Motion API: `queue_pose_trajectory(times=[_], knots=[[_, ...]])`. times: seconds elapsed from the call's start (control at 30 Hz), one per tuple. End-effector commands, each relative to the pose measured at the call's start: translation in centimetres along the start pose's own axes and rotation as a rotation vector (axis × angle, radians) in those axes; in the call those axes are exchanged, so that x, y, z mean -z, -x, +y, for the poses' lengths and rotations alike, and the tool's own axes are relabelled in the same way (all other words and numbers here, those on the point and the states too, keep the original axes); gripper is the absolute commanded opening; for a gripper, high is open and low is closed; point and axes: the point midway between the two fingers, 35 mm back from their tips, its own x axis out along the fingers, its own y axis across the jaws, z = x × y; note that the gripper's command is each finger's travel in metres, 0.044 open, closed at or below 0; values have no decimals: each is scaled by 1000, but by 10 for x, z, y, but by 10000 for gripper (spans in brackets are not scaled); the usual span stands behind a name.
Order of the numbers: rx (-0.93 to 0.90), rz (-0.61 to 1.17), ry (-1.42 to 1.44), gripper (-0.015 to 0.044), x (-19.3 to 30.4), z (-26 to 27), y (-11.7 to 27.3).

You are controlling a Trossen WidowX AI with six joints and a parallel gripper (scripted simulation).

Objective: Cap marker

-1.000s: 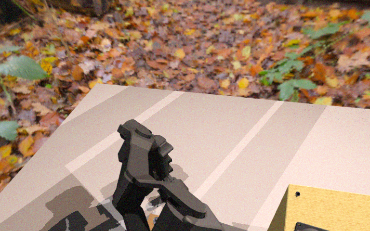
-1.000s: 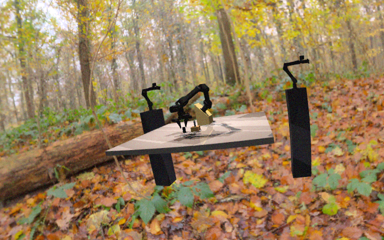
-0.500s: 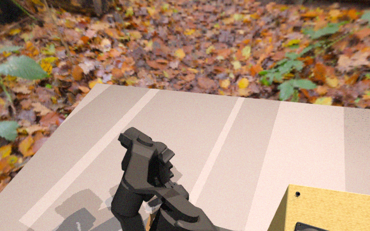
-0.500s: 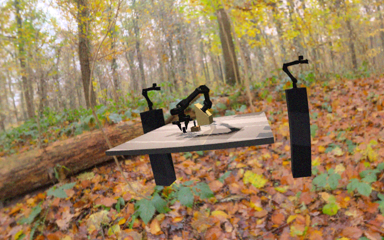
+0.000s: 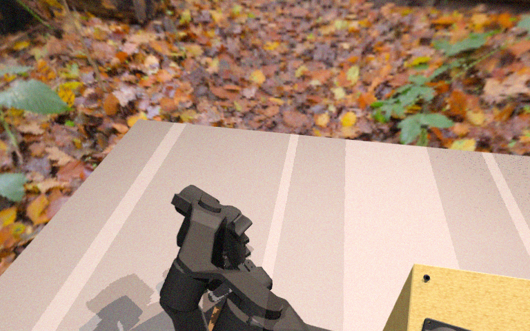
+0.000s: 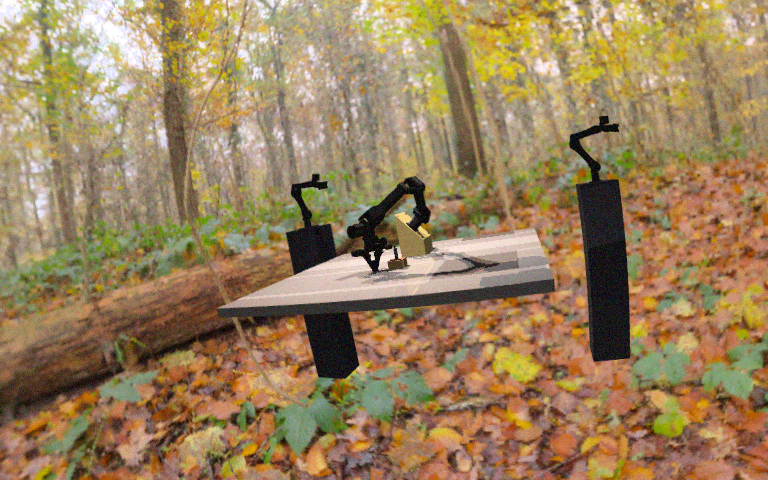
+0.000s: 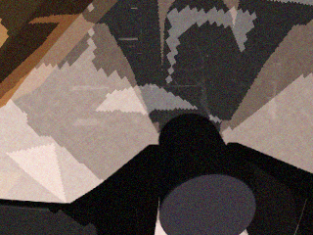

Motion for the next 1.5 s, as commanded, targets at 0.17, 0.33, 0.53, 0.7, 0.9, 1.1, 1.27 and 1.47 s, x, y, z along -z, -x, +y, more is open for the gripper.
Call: queue_pose_trajectory(times=[0.17, 0.33, 0.53, 0.7, 0.9, 1.1, 1.27, 1.47], knots=[[10, -8, -31, 0, 0, -1, 7], [10, -6, -28, 0, 0, -2, 19], [7, -3, -19, 0, 0, -2, 37], [2, -1, -10, 0, 1, -1, 52], [-1, 0, -6, 0, 1, -1, 60], [-1, 0, -6, 0, -9, 8, 69], [-1, 0, -10, 0, -20, 18, 77], [-1, 3, -31, 0, -30, 30, 86]])
